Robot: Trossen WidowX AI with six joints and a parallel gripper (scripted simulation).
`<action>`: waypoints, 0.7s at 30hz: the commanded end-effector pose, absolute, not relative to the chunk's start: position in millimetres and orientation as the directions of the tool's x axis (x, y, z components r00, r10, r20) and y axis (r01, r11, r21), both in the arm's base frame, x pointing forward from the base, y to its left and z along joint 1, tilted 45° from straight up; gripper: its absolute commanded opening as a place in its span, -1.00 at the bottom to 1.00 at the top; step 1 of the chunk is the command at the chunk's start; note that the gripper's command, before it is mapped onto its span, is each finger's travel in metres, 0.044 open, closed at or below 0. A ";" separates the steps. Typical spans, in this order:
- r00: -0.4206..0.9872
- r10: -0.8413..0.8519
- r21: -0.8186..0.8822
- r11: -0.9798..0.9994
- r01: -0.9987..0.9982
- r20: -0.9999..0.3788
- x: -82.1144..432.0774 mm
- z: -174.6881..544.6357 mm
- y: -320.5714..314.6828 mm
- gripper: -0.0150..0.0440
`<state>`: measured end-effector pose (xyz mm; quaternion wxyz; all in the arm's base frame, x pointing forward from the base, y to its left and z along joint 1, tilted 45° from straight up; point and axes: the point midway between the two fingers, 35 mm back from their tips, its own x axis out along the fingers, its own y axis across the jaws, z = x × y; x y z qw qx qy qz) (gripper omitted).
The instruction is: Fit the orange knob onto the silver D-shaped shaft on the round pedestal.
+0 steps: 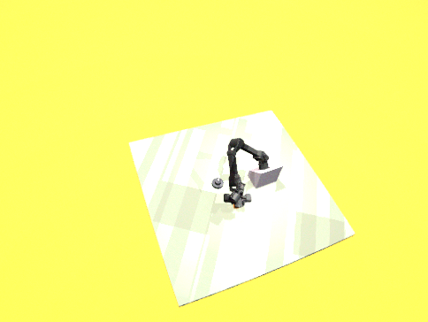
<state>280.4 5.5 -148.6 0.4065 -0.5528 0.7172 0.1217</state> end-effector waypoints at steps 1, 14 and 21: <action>-0.058 -0.694 -0.276 0.361 -0.891 -0.718 280.7 -148.4 5.6 0.39; -0.058 -0.694 -0.276 0.361 -0.891 -0.718 280.7 -148.4 5.6 1.00; -0.058 -0.692 -0.274 0.360 -0.892 -0.720 283.9 -105.8 48.1 1.00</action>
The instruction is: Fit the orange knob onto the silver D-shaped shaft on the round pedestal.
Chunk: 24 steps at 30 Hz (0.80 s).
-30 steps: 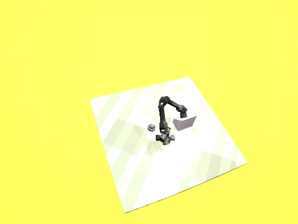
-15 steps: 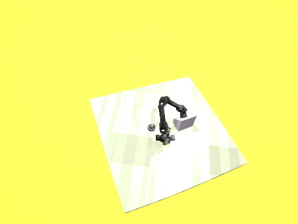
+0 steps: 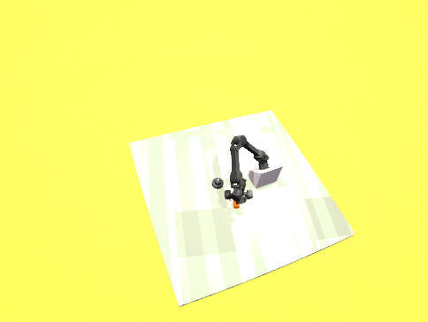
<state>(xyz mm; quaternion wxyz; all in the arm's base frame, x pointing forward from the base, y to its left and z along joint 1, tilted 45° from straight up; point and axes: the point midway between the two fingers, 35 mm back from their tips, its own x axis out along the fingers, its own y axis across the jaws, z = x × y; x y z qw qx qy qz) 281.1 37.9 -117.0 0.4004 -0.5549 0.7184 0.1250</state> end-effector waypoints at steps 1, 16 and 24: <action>-0.058 -0.692 -0.274 0.360 -0.892 -0.720 283.9 -105.8 48.1 1.00; -0.054 -0.694 -0.273 0.351 -0.896 -0.718 288.9 -121.7 51.0 1.00; -0.054 -0.695 -0.273 0.351 -0.896 -0.717 288.3 -130.3 42.6 1.00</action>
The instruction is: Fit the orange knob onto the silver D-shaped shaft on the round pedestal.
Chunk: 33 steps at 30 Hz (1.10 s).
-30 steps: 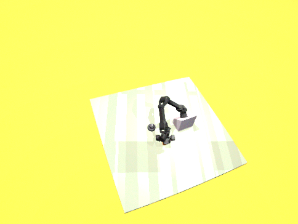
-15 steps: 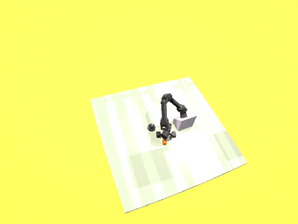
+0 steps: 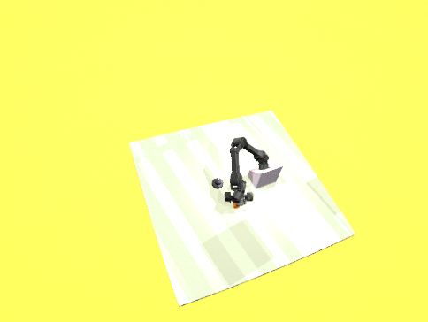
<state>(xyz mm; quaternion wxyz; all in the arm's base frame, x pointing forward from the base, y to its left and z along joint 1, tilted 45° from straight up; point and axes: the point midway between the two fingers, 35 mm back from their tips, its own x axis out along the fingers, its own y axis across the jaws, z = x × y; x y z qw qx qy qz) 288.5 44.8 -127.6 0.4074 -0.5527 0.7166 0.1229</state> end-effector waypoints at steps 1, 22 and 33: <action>-0.054 -0.695 -0.273 0.351 -0.896 -0.717 288.3 -131.5 41.5 1.00; -0.054 -0.696 -0.273 0.351 -0.896 -0.716 286.3 -155.9 17.2 1.00; -0.054 -0.696 -0.274 0.351 -0.896 -0.716 285.6 -159.7 13.2 0.47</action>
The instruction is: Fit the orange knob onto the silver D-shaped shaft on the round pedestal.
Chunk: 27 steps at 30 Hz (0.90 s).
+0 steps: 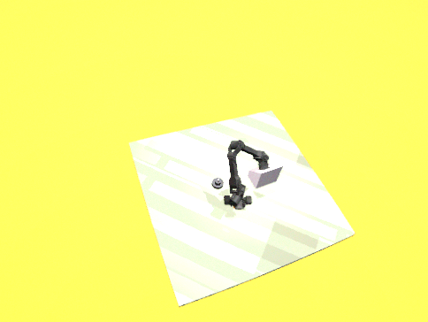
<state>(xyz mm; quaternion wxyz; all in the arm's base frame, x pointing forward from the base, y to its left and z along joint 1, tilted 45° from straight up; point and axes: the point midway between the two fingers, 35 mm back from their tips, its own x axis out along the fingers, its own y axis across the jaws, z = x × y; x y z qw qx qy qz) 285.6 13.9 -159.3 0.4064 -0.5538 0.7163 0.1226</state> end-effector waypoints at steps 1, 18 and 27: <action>-0.054 -0.696 -0.274 0.351 -0.896 -0.716 285.6 -159.7 13.2 0.38; -0.054 -0.696 -0.274 0.351 -0.896 -0.716 285.6 -159.7 13.2 0.12; -0.018 -0.639 -0.275 0.355 -0.894 -0.769 284.0 -154.5 13.5 0.11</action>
